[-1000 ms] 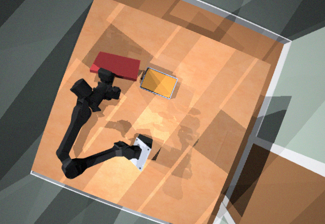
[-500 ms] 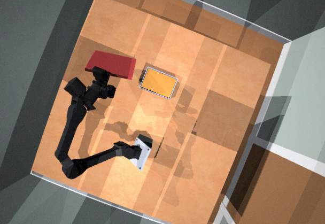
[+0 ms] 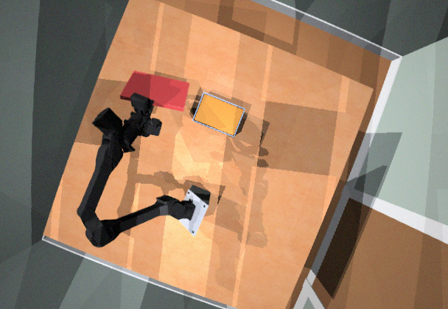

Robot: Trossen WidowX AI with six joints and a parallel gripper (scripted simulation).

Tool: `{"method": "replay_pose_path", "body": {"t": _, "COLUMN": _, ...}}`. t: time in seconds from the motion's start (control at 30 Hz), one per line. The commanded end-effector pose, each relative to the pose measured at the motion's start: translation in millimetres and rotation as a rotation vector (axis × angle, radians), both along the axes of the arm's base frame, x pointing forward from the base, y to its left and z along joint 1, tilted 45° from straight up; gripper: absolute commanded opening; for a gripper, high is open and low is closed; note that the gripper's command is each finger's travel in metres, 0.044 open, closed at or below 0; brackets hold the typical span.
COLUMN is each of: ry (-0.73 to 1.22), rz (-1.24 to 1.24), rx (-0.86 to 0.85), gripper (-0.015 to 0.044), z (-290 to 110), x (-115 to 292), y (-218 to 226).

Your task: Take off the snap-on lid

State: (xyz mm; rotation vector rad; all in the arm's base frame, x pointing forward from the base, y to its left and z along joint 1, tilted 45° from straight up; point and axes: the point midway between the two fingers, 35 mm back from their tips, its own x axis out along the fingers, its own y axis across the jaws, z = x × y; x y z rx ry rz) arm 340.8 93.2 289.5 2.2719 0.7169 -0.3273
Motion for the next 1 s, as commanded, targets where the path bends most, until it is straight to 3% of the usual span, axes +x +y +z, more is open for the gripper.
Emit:
{"method": "replay_pose_path", "body": {"t": 0.0, "ry": -0.006, "rz": -0.009, "rx": 0.002, "gripper": 0.0000, "z": -0.9, "x": 0.7, "y": 0.8}}
{"method": "replay_pose_path", "body": {"t": 0.97, "ry": -0.007, "rz": -0.009, "rx": 0.003, "gripper": 0.0000, "z": -16.9, "x": 2.6, "y": 17.0}}
